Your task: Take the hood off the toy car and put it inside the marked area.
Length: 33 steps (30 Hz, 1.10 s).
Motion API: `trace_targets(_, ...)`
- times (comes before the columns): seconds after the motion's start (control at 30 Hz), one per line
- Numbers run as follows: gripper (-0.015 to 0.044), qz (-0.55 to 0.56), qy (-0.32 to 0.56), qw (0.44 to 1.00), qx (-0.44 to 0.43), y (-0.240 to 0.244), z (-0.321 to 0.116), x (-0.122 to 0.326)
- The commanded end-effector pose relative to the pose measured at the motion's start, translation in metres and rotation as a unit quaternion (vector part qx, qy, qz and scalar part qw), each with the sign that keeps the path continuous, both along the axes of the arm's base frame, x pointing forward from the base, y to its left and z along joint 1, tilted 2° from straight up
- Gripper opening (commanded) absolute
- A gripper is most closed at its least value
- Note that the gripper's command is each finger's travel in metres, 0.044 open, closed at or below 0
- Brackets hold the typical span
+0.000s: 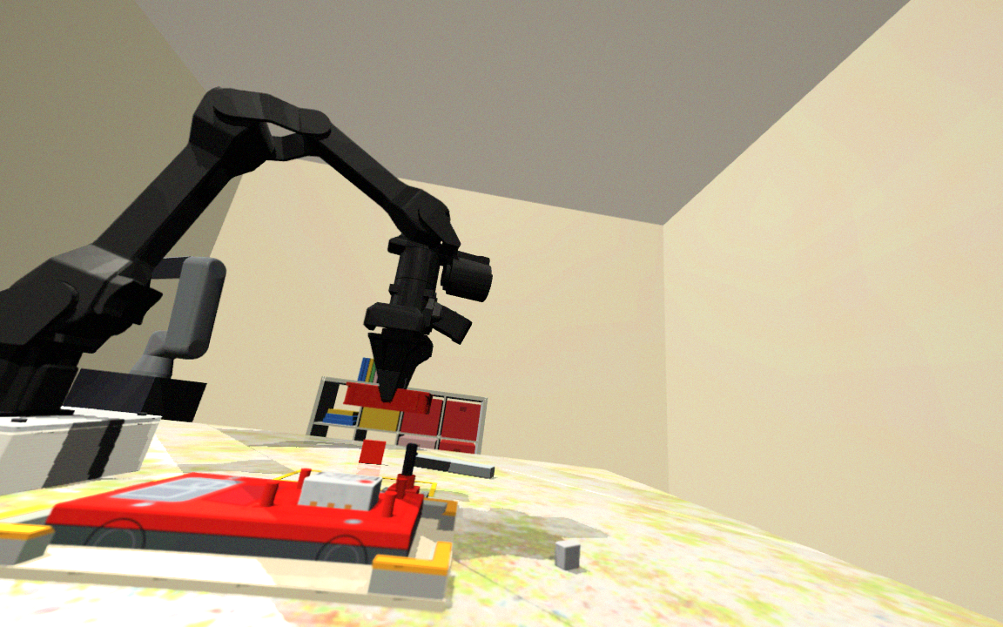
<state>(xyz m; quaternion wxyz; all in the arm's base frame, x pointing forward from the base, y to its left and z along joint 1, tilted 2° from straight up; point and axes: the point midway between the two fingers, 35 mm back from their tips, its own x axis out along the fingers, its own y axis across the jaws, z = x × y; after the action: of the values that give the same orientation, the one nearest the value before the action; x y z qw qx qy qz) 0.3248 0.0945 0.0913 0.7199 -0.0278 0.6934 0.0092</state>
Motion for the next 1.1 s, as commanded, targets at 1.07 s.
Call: trace_targets(1.07,0.0,-0.003,0.001,1.0,0.001,0.057,-0.012,-0.026)
